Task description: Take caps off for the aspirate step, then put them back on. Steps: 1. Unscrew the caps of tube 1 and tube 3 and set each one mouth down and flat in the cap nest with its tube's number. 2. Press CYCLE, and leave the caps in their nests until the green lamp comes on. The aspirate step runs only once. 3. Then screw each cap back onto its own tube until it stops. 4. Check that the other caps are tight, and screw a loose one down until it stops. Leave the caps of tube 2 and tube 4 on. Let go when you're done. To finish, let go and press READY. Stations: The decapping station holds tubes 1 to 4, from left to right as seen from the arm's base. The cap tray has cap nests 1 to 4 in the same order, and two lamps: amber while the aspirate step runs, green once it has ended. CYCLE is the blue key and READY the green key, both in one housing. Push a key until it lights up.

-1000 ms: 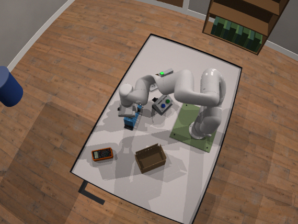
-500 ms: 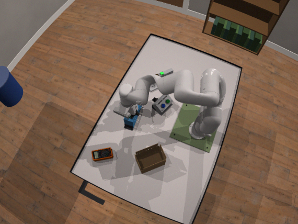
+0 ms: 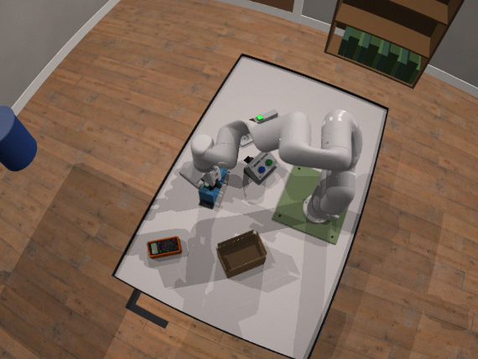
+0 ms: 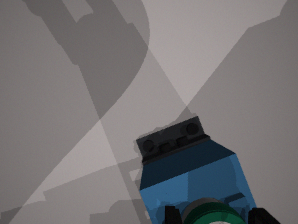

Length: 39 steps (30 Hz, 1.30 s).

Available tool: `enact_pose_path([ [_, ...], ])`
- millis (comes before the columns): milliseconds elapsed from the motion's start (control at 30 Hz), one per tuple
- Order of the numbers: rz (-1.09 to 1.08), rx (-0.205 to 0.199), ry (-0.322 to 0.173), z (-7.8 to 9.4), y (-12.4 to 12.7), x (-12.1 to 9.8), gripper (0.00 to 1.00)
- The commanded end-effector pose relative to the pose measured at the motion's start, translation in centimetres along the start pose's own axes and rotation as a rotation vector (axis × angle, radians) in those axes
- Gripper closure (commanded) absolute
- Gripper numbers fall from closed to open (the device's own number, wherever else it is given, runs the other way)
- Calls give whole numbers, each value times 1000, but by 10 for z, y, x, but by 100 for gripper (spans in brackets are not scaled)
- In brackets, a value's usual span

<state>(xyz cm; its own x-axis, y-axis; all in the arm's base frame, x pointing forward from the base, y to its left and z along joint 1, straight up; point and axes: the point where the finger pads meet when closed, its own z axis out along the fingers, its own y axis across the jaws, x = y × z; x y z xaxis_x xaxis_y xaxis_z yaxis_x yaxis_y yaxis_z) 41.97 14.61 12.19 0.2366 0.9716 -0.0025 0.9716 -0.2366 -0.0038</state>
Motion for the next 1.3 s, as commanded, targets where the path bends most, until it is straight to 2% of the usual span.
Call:
enact_pose_path([
  [0,3,-3,5,-2,1,1,54],
  [200,3,-3,5,-2,1,1,54],
  [300,-117,-4,5,-3,1,1,54],
  [367,-117,-4,5,-3,1,1,54],
  [867,-717,-5,4,-3,1,1,54],
  [933,-717,-5,4,-3,1,1,54],
  [1267,-1117,-6,3,-3,1,1,54],
])
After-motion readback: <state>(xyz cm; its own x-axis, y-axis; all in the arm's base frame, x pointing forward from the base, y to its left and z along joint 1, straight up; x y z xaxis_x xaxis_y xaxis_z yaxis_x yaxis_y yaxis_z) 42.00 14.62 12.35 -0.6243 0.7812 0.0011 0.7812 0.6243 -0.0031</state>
